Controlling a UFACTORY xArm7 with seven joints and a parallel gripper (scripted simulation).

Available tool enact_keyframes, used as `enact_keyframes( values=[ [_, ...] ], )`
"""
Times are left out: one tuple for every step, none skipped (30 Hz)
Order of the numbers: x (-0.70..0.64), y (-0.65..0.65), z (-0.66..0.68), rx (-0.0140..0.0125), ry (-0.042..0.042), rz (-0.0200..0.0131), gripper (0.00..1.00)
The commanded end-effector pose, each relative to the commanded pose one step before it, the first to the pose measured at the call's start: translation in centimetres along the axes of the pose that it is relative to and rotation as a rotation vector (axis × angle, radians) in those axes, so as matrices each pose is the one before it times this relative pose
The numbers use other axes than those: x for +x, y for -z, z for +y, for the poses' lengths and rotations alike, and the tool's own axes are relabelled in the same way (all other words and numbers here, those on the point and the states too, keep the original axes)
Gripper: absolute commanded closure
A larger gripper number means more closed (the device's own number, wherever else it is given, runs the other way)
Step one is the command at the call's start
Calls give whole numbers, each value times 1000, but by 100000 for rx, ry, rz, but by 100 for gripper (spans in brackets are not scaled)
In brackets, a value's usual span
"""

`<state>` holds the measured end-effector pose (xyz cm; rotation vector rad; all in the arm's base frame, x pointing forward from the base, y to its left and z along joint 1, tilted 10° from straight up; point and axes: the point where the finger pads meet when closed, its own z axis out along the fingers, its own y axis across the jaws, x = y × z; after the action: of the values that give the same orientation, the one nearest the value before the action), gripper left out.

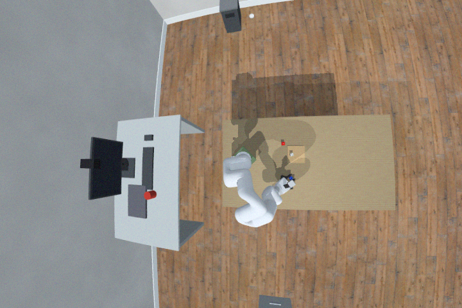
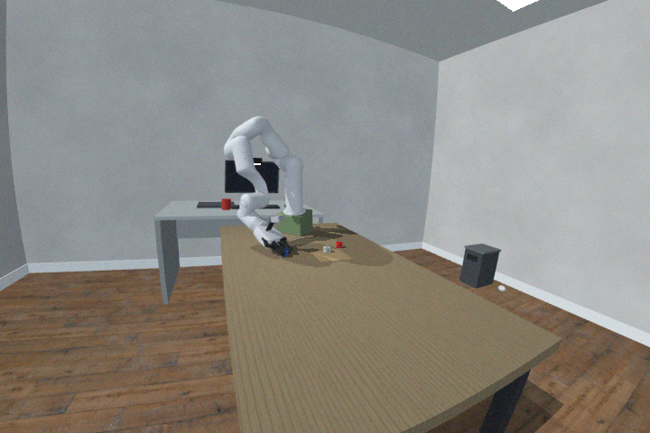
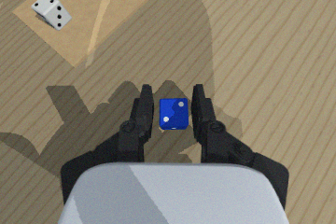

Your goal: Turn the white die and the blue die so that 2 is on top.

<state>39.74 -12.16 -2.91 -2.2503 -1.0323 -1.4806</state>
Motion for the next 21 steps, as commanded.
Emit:
enact_keyframes(
  values=[
    [60,181,81,-68,212,16,58],
    [0,142,0,0,0,0,58],
    [0,190,-1,0,0,0,58],
    [0,239,1,0,0,0,58],
    [0,283,0,0,0,0,58],
    [0,321,-1,0,0,0,58],
    [0,352,1,0,0,0,58],
    [0,374,0,0,0,0,58],
    [0,387,0,0,0,0,58],
    [0,388,0,0,0,0,58],
    [0,380,0,0,0,0,58],
    [0,361,0,0,0,0,58],
    [0,0,0,0,0,0,58],
    [0,0,0,0,0,0,58],
    [0,332,1,0,0,0,58],
    [0,294,0,0,0,0,58],
    [0,250,0,0,0,0,58],
    [0,201,0,0,0,0,58],
    [0,150,0,0,0,0,58],
    [0,100,0,0,0,0,58],
    [0,57,0,0,0,0,58]
  ],
)
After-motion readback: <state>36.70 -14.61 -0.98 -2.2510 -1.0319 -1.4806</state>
